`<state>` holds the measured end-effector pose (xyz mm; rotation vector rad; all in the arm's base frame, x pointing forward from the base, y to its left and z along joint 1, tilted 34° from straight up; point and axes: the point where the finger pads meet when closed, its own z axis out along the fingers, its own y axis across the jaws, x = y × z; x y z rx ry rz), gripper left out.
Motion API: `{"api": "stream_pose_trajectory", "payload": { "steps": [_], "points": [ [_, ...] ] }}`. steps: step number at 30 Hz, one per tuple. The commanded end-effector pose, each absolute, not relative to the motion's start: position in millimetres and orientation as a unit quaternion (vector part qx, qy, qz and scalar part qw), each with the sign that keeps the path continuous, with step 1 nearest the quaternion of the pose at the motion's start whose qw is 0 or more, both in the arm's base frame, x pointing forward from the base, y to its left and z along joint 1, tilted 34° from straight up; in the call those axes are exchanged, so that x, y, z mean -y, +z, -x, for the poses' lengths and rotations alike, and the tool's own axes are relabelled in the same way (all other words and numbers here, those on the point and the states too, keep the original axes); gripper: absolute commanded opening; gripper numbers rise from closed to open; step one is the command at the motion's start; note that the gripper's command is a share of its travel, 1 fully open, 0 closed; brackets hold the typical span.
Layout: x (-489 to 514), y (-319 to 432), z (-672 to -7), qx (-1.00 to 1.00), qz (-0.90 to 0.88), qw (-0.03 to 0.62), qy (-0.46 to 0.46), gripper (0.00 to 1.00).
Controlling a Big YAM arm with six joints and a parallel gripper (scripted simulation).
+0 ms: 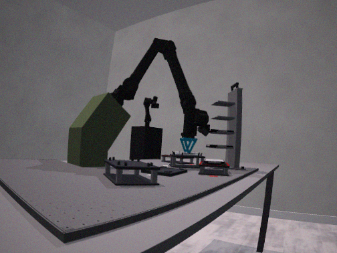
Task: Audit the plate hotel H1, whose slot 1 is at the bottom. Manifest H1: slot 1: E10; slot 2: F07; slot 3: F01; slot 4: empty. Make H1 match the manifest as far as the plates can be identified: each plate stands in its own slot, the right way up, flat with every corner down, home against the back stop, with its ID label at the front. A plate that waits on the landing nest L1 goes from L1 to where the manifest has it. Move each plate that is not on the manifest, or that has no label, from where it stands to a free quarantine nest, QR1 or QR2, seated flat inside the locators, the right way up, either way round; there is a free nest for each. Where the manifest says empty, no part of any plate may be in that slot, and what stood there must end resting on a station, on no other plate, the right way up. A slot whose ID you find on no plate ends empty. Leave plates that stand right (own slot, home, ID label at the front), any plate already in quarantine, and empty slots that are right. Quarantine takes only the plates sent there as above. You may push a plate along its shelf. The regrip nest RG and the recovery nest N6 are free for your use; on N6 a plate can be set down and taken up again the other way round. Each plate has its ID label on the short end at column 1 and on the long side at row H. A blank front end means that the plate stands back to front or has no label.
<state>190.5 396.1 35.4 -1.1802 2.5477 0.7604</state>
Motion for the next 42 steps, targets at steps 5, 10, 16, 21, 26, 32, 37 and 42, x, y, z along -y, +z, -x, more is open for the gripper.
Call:
{"api": "stream_pose_trajectory", "payload": {
  "steps": [5,10,16,21,26,32,37,42],
  "points": [
    [-388.0,69.9,-198.6,-0.864,0.404,0.135,0.269,1.00],
    [-376.3,81.1,-197.0,-0.865,0.404,0.133,0.267,1.00],
    [-368.8,101.1,-199.1,-0.863,0.404,0.137,0.270,1.00],
    [-362.9,95.9,-189.7,-0.863,0.409,0.131,0.267,1.00],
    [-362.8,120.6,-200.8,-0.860,0.405,0.145,0.273,1.00],
    [-355.4,137.5,-202.1,-0.859,0.405,0.148,0.275,1.00],
    [-350.8,144.6,-202.1,-0.859,0.405,0.149,0.275,1.00],
    [-343.1,156.6,-202.1,-0.859,0.405,0.150,0.275,1.00]
  ]
}}
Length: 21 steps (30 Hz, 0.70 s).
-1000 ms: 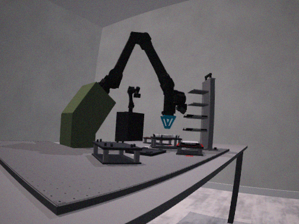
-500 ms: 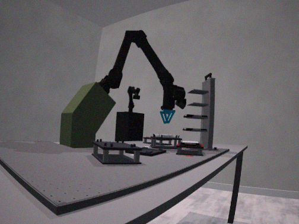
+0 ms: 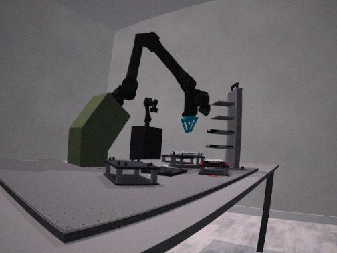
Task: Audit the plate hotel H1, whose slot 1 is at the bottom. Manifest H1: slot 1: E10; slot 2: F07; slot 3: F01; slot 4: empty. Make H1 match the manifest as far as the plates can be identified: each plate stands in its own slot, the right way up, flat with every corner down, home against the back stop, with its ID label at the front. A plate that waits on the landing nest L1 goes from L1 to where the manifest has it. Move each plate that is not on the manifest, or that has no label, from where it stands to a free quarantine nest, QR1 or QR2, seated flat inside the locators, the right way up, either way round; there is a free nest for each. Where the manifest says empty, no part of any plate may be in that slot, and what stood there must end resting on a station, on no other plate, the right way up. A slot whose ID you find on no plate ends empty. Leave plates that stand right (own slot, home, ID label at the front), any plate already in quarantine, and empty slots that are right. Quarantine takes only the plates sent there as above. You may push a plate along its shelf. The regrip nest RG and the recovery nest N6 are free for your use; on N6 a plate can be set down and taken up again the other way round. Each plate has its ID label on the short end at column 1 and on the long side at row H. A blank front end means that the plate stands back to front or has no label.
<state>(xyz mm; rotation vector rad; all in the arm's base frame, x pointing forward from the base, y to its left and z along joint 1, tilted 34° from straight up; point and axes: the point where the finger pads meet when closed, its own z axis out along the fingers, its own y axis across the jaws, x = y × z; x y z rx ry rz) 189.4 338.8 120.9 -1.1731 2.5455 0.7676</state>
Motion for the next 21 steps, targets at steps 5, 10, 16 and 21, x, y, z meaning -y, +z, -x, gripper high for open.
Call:
{"api": "stream_pose_trajectory", "payload": {
  "steps": [5,10,16,21],
  "points": [
    [-335.4,168.5,-202.0,-0.859,0.406,0.151,0.275,1.00],
    [-327.6,180.4,-201.8,-0.858,0.406,0.152,0.275,1.00],
    [-321.2,189.8,-201.7,-0.858,0.406,0.152,0.275,1.00],
    [-313.3,201.5,-201.4,-0.858,0.406,0.153,0.274,1.00]
  ]
}}
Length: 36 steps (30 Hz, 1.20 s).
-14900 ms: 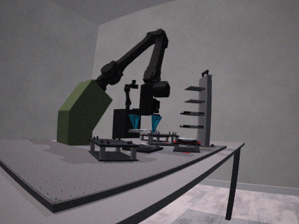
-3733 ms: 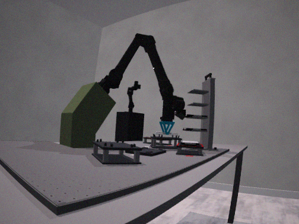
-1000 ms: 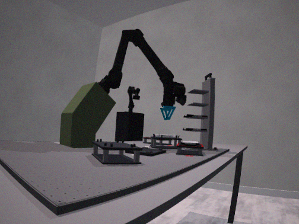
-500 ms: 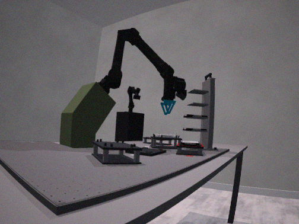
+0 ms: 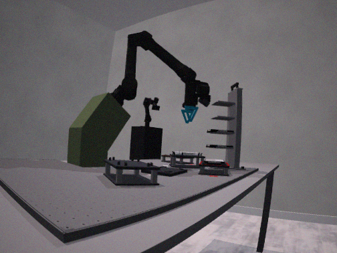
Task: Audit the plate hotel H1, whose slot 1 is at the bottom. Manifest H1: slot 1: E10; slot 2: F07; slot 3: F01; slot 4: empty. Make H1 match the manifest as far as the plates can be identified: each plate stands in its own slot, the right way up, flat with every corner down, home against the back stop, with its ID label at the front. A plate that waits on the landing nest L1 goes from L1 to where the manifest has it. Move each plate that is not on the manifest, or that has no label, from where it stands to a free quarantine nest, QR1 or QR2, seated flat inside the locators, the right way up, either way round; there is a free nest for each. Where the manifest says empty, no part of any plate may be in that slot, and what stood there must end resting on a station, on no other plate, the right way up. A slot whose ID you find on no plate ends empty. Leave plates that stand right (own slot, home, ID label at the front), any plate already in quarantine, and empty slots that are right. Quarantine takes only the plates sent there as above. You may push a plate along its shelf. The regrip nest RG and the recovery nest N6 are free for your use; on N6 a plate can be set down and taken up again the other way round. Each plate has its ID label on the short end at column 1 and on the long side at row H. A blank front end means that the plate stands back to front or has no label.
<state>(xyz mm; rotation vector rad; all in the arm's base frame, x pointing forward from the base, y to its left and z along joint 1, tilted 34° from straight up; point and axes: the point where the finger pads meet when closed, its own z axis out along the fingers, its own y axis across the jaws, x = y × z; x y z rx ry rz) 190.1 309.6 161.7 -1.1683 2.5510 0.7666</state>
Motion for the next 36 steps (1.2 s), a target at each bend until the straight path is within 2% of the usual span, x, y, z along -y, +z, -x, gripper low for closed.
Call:
{"api": "stream_pose_trajectory", "payload": {
  "steps": [1,4,6,30,32,36],
  "points": [
    [-311.7,203.9,-201.4,-0.858,0.406,0.153,0.274,1.00],
    [-308.0,201.4,-202.8,-0.859,0.406,0.152,0.273,1.00],
    [-295.5,169.8,-199.2,-0.868,0.403,0.122,0.262,1.00],
    [-252.8,139.6,-242.1,-0.868,0.402,0.122,0.263,1.00],
    [-249.7,147.5,-248.0,-0.860,0.402,0.159,0.272,1.00],
    [-239.7,140.8,-254.3,-0.854,0.393,0.188,0.284,1.00]
  ]
}}
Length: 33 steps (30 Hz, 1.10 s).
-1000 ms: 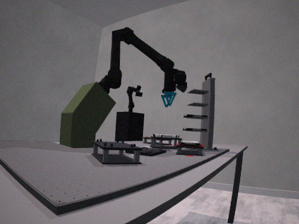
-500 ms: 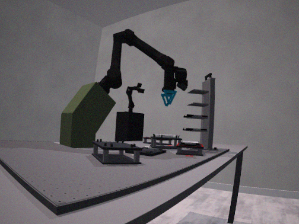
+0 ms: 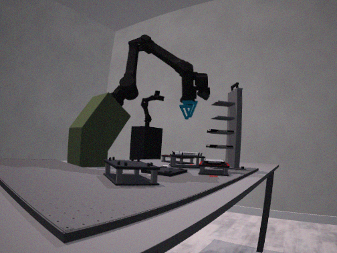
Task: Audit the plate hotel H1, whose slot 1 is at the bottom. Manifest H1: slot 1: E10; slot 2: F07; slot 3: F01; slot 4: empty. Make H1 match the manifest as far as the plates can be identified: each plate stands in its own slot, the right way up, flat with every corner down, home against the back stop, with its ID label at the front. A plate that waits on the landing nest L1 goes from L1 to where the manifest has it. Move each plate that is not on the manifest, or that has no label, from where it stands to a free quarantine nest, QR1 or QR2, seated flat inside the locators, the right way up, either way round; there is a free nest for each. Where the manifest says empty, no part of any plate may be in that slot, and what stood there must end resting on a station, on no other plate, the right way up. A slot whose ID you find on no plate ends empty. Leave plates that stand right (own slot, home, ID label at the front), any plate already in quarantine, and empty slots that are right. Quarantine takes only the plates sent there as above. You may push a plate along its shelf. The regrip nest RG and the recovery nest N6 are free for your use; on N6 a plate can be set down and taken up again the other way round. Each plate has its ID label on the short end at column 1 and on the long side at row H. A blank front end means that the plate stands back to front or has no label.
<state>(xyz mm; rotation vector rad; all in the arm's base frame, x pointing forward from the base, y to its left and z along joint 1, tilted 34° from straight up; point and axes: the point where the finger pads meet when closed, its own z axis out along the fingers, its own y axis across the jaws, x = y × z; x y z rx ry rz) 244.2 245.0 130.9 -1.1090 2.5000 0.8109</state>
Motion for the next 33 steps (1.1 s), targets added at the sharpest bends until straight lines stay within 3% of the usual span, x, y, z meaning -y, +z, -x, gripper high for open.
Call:
{"api": "stream_pose_trajectory", "payload": {
  "steps": [1,33],
  "points": [
    [-237.2,139.1,-255.8,-0.853,0.391,0.195,0.287,1.00],
    [-184.6,94.9,-285.8,-0.793,0.309,0.371,0.370,1.00]
  ]
}}
